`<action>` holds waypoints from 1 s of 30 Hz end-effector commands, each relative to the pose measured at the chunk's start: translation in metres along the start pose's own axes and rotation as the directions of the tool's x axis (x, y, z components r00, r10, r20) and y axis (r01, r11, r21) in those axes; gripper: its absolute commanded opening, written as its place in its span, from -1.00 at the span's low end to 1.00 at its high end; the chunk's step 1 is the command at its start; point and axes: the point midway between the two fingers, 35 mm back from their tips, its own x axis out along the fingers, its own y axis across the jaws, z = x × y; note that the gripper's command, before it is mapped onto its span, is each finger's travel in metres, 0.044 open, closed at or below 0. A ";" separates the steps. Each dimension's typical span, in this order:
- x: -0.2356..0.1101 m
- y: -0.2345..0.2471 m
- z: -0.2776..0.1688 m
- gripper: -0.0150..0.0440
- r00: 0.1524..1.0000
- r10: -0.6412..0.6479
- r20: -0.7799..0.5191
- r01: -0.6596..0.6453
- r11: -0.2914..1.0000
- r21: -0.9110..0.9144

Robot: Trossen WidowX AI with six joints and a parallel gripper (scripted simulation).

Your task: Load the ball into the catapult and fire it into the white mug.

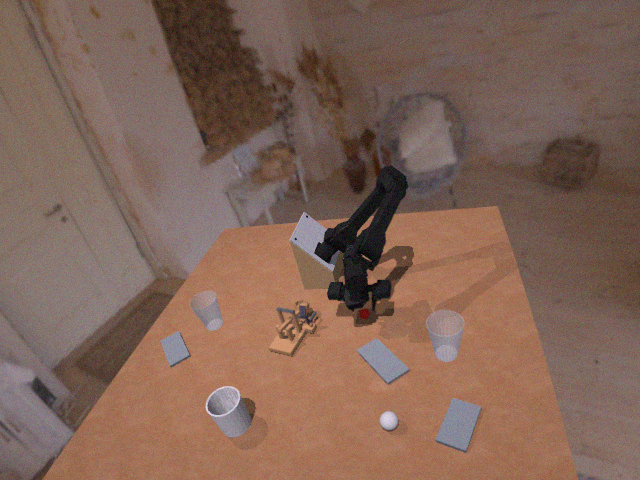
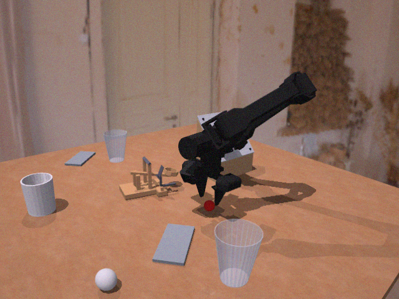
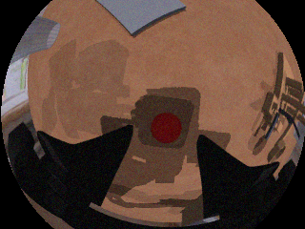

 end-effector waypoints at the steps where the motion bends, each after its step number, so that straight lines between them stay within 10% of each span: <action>1: 0.006 -0.001 -0.001 0.53 1.000 -0.004 -0.003 0.004 1.000 0.005; 14: 0.024 0.000 -0.002 0.53 1.000 0.000 -0.002 0.000 1.000 0.006; 30: 0.023 -0.001 -0.002 -0.43 1.000 -0.002 -0.002 0.002 1.000 0.006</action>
